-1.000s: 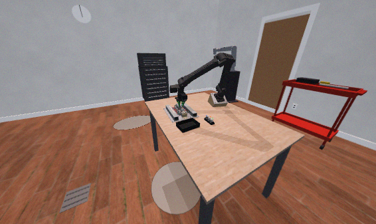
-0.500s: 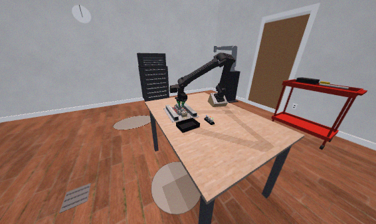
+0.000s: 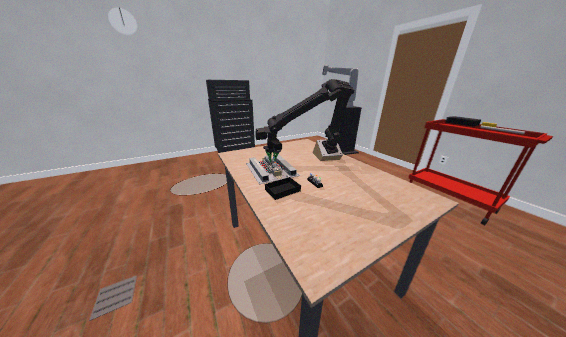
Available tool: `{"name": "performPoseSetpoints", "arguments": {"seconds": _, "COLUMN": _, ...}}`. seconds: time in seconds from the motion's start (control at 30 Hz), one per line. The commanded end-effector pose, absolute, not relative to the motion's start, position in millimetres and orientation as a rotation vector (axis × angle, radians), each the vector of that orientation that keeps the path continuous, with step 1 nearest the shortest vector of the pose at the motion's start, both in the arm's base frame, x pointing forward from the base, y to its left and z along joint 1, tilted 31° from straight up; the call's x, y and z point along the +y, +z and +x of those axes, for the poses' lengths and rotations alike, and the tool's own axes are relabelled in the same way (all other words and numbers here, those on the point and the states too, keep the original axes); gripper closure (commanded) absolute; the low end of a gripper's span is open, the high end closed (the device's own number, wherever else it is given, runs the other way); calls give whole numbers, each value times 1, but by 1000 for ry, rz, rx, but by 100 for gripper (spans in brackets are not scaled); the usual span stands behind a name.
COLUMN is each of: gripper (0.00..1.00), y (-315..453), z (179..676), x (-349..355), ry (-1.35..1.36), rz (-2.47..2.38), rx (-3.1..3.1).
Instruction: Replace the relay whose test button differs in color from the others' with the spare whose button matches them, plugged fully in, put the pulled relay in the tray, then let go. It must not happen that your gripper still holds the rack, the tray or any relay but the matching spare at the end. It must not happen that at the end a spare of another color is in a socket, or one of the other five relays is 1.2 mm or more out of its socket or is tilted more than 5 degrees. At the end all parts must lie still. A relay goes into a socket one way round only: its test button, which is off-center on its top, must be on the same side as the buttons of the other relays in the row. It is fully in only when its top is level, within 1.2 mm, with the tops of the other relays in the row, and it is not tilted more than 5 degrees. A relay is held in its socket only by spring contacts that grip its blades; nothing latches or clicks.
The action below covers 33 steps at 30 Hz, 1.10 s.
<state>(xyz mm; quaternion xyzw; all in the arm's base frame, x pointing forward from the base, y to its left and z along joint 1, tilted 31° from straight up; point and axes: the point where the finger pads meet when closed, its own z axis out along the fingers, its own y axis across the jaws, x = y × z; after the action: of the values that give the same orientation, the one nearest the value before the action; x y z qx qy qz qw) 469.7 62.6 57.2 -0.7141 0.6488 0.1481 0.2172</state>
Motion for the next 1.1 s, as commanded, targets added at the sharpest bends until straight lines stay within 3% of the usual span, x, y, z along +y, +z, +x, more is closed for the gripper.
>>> {"name": "performPoseSetpoints", "arguments": {"seconds": 0.0, "gripper": 100, "y": 55, "z": 470, "x": 51, "ry": 423, "rz": -1961, "rx": 1815}}
{"name": "performPoseSetpoints", "arguments": {"seconds": 0.8, "gripper": 100, "y": 127, "z": 481, "x": 20, "ry": 342, "rz": -1956, "rx": 1775}}
{"name": "performPoseSetpoints", "arguments": {"seconds": 1.07, "gripper": 100, "y": 112, "z": 470, "x": 19, "ry": 398, "rz": -1960, "rx": 1801}}
